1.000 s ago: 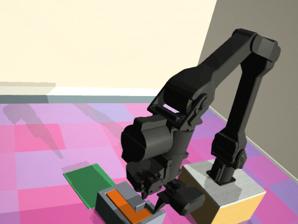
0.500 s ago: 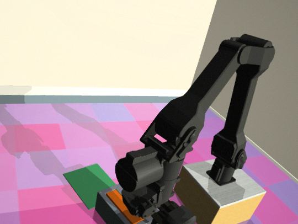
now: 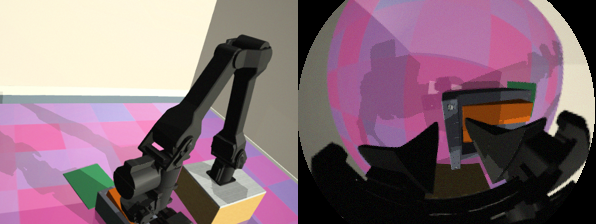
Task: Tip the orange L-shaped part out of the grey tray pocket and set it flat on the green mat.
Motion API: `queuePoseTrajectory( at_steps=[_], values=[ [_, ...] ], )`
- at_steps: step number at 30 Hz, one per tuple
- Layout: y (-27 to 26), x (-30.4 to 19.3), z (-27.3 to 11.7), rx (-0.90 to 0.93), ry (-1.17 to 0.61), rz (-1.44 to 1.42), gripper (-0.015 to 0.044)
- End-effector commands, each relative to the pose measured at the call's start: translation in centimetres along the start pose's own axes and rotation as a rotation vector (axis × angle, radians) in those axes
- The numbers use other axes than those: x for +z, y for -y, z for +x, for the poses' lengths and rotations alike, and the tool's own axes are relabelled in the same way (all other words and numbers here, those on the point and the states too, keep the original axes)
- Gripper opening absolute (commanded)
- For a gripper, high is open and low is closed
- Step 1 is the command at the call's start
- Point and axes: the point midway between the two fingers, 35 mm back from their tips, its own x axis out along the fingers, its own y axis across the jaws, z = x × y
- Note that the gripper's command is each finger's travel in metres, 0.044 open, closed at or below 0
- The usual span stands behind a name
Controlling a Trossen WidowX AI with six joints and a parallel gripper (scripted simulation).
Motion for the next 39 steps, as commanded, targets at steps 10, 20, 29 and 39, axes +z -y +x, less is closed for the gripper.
queuePoseTrajectory(
  at_steps=[10,20,29,39],
  values=[
    [0.2,-0.4,2.0,-0.009,-0.013,-0.004,0.0180],
    [0.2,-0.4,2.0,-0.009,-0.013,-0.004,0.0180],
    [0.1,-0.2,1.8,-0.004,-0.006,-0.001,0.0180],
    [-1.0,-0.3,0.7,-0.007,-0.012,-0.003,0.0180]
  ],
)
